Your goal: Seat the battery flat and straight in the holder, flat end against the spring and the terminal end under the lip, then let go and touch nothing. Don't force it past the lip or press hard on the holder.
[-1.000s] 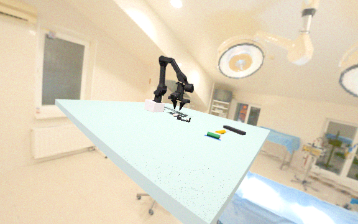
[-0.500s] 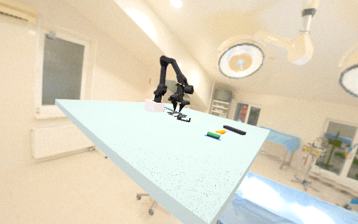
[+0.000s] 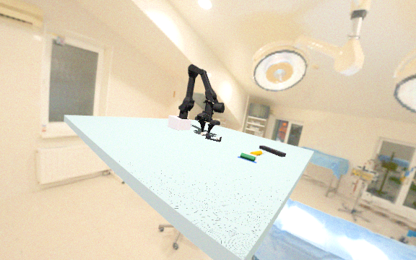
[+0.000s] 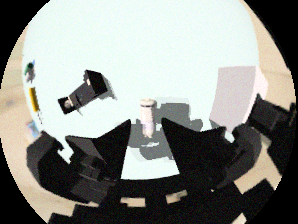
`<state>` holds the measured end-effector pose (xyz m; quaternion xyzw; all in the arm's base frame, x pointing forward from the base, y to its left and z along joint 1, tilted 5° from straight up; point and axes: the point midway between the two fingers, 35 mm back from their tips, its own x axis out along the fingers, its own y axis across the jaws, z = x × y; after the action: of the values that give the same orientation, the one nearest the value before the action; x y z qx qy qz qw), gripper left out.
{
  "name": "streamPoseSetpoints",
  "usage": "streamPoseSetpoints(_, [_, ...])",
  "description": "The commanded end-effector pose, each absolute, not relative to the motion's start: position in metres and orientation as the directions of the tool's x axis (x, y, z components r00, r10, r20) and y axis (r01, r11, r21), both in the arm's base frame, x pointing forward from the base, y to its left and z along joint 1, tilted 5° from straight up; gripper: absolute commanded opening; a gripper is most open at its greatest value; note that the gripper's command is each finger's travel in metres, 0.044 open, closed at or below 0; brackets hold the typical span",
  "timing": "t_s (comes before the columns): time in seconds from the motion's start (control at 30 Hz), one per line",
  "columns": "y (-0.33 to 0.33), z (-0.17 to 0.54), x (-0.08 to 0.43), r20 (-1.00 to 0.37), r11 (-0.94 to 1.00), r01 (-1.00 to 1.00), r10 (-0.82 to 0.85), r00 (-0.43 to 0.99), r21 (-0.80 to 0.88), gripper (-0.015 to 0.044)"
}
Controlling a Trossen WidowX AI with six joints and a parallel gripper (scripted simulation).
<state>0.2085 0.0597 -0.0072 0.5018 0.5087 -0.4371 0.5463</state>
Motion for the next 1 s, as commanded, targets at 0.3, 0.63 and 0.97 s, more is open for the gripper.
streamPoseSetpoints(0.3, [0.06,-0.023,0.207,-0.995,0.11,0.989,0.037,0.097,0.1,0.0185])
streamPoseSetpoints(0.63, [0.06,-0.023,0.207,-0.995,0.11,0.989,0.037,0.097,0.1,0.0075])
streamPoseSetpoints(0.97, [0.06,0.019,0.205,-0.994,0.114,0.988,0.04,0.1,0.104,0.0075])
